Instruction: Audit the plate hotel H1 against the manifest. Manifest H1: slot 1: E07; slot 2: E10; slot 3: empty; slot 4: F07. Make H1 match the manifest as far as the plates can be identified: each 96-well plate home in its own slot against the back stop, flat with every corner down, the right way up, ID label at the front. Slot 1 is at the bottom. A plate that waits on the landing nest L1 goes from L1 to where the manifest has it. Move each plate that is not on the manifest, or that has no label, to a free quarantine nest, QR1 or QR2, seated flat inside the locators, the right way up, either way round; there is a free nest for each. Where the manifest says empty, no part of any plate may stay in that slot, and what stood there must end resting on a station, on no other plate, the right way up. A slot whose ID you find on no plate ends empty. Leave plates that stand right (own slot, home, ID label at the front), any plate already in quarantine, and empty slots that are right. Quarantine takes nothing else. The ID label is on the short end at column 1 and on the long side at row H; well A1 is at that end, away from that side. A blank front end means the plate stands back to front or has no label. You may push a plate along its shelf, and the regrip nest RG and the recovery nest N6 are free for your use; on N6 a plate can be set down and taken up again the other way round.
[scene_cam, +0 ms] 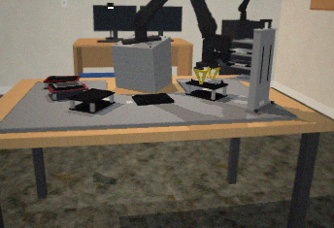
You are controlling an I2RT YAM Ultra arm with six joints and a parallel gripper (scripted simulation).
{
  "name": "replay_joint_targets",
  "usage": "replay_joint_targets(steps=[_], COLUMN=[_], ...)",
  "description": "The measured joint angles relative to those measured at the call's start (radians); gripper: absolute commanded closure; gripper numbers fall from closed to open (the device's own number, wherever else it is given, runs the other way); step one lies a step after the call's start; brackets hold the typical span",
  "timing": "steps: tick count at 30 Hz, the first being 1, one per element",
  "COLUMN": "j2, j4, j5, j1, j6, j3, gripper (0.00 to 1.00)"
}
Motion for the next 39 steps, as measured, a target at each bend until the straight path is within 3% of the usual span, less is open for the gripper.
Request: replay_joint_targets(steps=[19,39], j2=[0.000,-0.054], j4=[-0.003,-0.055], j5=[0.000,0.000], j1=[0.001,0.008], j6=[-0.001,0.002], j3=[0.000,0.000], gripper=[0.14,0.14])
